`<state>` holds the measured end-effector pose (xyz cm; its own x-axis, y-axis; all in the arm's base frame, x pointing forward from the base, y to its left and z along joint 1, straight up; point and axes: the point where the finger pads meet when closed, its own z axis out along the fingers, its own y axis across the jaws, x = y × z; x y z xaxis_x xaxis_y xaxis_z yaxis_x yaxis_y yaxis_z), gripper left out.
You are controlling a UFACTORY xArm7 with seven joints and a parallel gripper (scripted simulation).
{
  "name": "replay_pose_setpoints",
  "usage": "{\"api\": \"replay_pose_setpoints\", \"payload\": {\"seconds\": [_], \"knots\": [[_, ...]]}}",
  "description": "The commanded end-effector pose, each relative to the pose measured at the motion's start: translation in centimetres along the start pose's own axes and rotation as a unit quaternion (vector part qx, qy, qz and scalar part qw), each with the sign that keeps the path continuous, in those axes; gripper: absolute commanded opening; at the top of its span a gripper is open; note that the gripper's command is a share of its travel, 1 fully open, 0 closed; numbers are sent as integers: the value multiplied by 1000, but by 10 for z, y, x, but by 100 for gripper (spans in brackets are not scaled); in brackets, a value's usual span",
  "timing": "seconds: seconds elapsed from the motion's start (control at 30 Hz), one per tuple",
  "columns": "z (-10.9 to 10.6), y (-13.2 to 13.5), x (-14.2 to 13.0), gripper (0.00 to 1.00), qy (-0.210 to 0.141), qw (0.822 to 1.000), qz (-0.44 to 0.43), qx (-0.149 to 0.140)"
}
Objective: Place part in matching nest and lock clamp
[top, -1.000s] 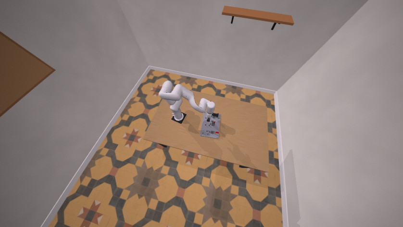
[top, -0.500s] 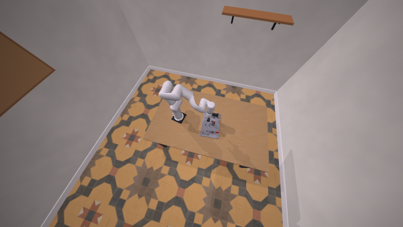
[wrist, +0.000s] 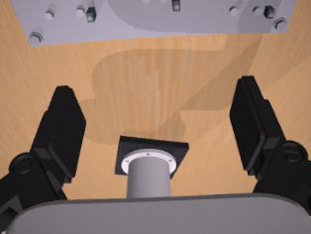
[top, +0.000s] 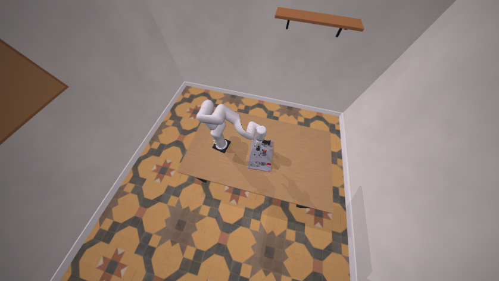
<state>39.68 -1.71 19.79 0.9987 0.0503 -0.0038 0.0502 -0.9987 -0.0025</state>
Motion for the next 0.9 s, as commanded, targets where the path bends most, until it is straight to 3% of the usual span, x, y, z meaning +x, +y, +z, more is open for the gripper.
{"api": "replay_pose_setpoints", "payload": {"seconds": [0.0, 0.53, 0.87], "knots": [[-2, 0, 1, 100, 2, 1000, 0, 0], [-2, -20, 2, 100, 2, 1000, 0, 0], [-2, -82, 5, 100, 2, 1000, 0, 0]]}}
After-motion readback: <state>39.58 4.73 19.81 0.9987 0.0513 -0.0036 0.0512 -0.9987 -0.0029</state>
